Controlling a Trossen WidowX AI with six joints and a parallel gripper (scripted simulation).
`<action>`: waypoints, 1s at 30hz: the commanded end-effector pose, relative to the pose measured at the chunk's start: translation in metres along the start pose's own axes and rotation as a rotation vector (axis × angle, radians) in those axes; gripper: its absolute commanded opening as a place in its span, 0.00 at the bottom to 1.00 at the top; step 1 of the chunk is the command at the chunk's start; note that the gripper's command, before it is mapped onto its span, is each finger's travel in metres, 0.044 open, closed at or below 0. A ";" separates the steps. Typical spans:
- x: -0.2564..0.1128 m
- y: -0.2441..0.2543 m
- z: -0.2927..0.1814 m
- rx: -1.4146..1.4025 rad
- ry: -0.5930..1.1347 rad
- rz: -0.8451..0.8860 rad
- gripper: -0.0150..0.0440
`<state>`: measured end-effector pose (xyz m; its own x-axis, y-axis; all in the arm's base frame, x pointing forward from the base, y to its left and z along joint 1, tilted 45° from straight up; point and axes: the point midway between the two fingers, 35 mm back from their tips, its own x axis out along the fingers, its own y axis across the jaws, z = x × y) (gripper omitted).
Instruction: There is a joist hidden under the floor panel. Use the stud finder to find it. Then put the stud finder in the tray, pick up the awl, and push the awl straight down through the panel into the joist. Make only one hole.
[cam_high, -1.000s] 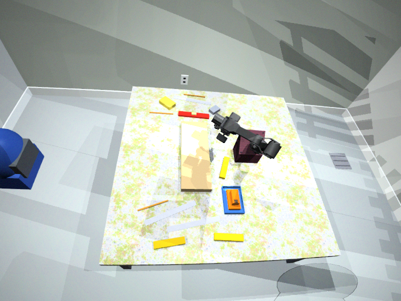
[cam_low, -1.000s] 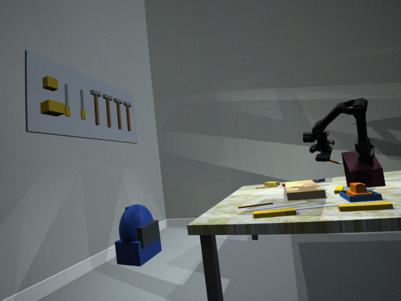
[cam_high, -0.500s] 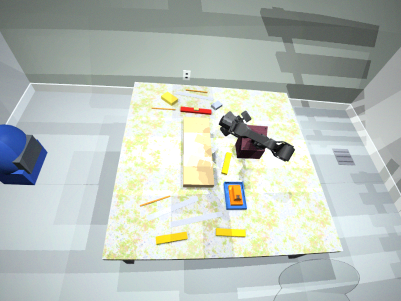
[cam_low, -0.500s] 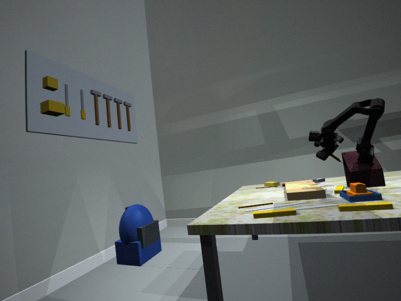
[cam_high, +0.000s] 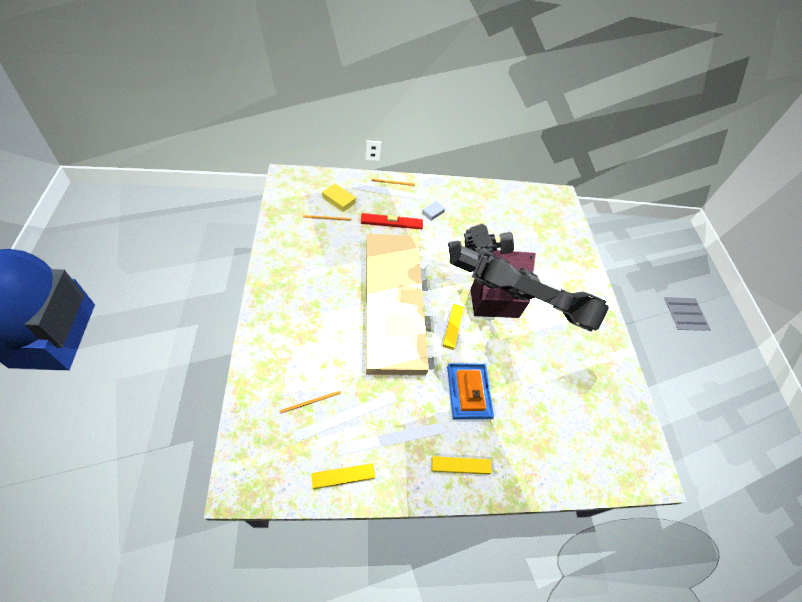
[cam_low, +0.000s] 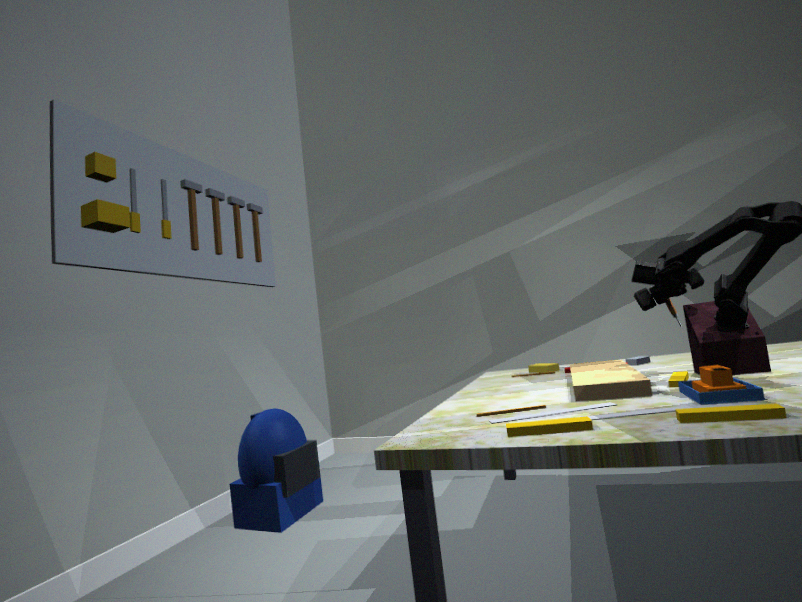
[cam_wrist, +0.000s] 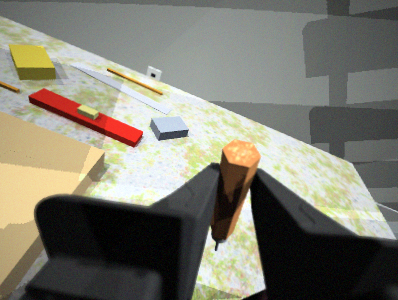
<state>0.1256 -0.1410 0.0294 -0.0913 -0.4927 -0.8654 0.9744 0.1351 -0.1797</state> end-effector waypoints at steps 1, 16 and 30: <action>-0.003 -0.006 0.006 0.119 -0.086 0.007 0.25; -0.029 0.040 0.021 0.106 -0.013 0.035 0.25; -0.059 0.090 0.033 0.159 0.017 0.060 0.25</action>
<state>0.2153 -0.1301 0.0769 -0.0327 -0.4797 -0.8768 0.9976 0.0372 -0.0575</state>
